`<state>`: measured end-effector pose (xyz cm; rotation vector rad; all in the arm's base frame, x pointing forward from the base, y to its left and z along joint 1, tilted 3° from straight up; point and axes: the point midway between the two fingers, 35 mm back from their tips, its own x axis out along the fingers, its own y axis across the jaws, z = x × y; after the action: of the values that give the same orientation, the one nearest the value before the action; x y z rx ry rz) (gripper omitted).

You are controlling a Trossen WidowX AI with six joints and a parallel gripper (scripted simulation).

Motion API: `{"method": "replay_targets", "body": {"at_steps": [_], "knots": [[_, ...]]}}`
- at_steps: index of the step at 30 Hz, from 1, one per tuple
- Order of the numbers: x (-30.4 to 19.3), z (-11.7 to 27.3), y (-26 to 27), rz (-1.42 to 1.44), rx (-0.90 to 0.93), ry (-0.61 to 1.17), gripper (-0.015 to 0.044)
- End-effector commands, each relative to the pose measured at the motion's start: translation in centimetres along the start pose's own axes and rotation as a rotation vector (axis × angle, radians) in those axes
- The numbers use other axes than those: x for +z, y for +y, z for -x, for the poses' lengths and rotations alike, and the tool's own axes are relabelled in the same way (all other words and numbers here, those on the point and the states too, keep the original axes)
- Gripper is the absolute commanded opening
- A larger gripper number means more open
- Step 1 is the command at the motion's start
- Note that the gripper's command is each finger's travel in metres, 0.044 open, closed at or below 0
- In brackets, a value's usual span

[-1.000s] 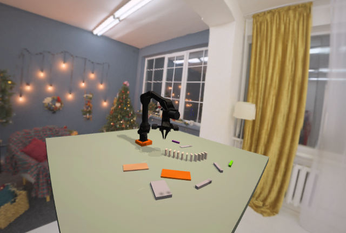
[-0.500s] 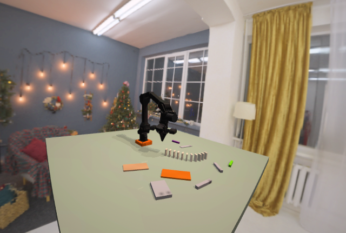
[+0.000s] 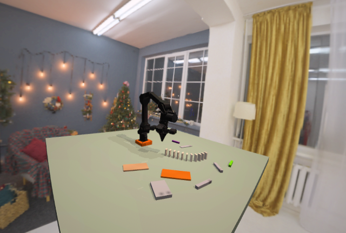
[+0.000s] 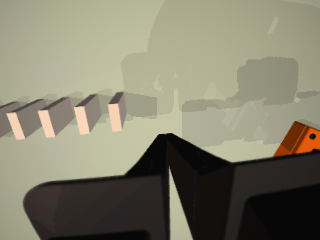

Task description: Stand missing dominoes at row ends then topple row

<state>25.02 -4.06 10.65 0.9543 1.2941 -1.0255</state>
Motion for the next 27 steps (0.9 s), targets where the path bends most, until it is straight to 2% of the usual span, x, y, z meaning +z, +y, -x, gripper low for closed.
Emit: {"method": "replay_targets", "body": {"at_steps": [1, 22, 27], "knots": [[0.0, 0.0, 0.0, -0.004, 0.000, -0.003, 0.0000], [0.1, -0.3, 0.0, -0.004, 0.000, -0.003, 0.0000], [0.0, -7.0, 0.2, -0.004, 0.000, -0.003, 0.0000]]}}
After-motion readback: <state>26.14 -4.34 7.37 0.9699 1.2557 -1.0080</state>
